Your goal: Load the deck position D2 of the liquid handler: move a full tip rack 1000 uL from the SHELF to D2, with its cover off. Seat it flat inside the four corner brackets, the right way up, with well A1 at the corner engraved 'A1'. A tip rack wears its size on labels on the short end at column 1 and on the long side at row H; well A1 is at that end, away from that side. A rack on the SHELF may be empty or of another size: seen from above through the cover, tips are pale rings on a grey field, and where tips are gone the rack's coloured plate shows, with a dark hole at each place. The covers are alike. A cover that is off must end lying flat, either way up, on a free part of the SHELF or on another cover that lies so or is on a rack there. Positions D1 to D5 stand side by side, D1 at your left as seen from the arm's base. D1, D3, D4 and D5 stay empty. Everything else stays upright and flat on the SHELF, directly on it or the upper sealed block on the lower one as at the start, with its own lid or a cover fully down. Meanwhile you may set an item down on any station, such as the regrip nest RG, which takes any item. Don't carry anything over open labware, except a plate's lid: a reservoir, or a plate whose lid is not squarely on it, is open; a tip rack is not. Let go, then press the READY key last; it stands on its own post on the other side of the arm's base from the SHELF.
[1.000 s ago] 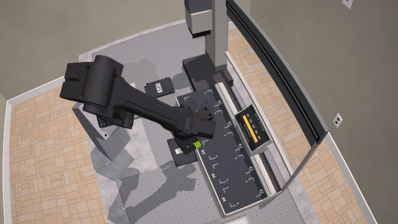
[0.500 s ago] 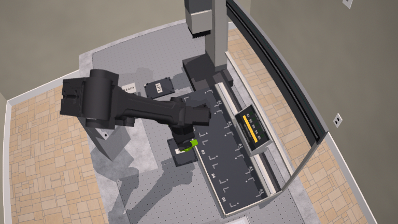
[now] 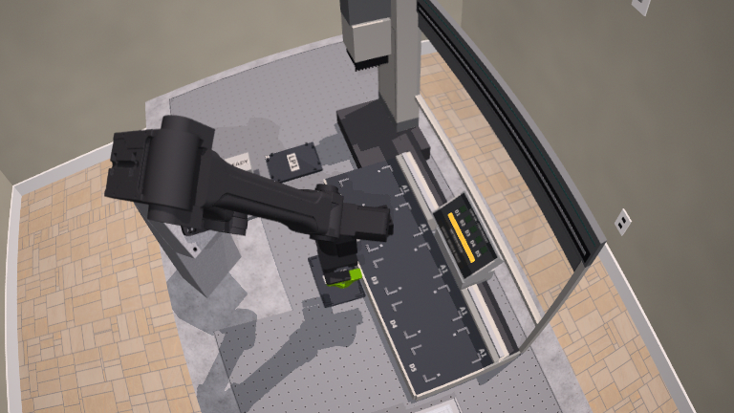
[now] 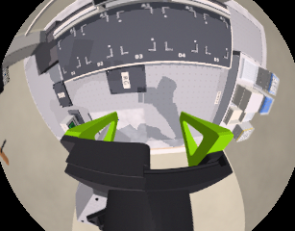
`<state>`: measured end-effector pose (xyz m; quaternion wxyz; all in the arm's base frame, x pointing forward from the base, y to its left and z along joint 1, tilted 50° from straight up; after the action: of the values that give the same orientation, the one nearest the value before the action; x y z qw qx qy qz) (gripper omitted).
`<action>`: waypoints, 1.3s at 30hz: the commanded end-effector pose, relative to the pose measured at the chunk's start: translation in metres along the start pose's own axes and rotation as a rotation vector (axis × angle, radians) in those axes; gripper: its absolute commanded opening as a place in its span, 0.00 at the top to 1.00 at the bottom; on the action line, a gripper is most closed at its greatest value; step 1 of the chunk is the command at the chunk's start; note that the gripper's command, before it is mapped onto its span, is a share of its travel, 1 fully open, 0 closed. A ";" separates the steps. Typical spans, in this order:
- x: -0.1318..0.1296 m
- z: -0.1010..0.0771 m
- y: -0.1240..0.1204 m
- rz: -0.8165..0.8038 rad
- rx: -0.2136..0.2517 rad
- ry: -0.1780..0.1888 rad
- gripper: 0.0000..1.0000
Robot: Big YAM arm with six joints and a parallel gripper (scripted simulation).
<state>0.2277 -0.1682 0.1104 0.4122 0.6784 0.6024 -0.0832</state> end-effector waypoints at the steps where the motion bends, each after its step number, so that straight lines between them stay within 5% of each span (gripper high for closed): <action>1: -0.029 -0.006 0.016 0.096 -0.025 -0.030 0.00; 39: -0.200 -0.007 0.036 0.764 -0.021 -0.027 0.00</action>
<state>0.2042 -0.2967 0.2320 0.4206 0.8401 0.3372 0.0597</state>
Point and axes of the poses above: the point where the finger pads meet when closed, its own z axis out along the fingers, its own x axis across the jaws, y = z × x, the point moved 3 cm from there along -z, back along the fingers, and after that the axes turned 4 degrees about -z, right-handed, at the moved point
